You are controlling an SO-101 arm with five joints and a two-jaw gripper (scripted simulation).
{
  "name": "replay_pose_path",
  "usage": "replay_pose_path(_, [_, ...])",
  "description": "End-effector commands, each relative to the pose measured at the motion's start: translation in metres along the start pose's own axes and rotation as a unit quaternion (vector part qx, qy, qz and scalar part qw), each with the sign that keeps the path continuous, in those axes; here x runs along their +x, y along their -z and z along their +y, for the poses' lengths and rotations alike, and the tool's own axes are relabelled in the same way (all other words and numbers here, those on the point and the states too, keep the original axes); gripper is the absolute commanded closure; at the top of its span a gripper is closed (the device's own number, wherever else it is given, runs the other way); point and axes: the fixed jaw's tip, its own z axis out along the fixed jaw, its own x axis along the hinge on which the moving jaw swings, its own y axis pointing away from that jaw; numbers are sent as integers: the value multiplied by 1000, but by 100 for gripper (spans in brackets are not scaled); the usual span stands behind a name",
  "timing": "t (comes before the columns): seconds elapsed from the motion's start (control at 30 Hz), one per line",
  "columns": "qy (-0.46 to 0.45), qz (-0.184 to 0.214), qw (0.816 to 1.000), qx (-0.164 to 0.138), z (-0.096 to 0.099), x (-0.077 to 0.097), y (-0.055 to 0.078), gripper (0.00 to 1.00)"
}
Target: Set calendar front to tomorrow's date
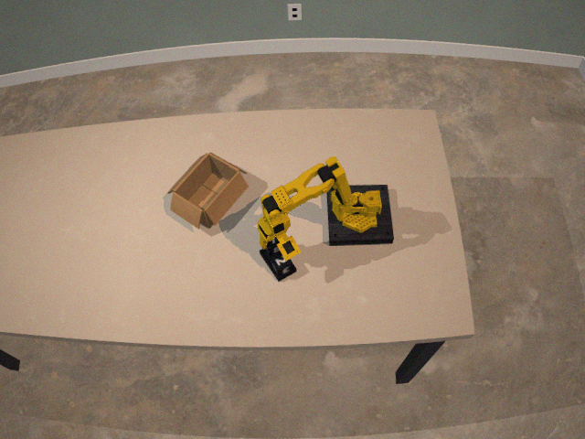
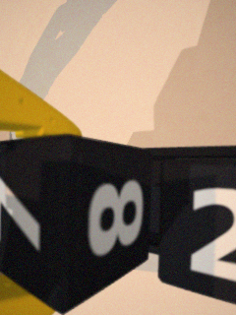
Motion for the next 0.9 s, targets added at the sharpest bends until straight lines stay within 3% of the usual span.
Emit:
replay_pose_path(0.0, [1,0,1000,5,-2,-2,3,100])
replay_pose_path(0.33, [1,0,1000,5,-2,-2,3,100])
replay_pose_path(0.37, [2,1,1000,20,-5,-5,11,100])
replay_pose_path(0.87, [2,1,1000,20,-5,-5,11,100])
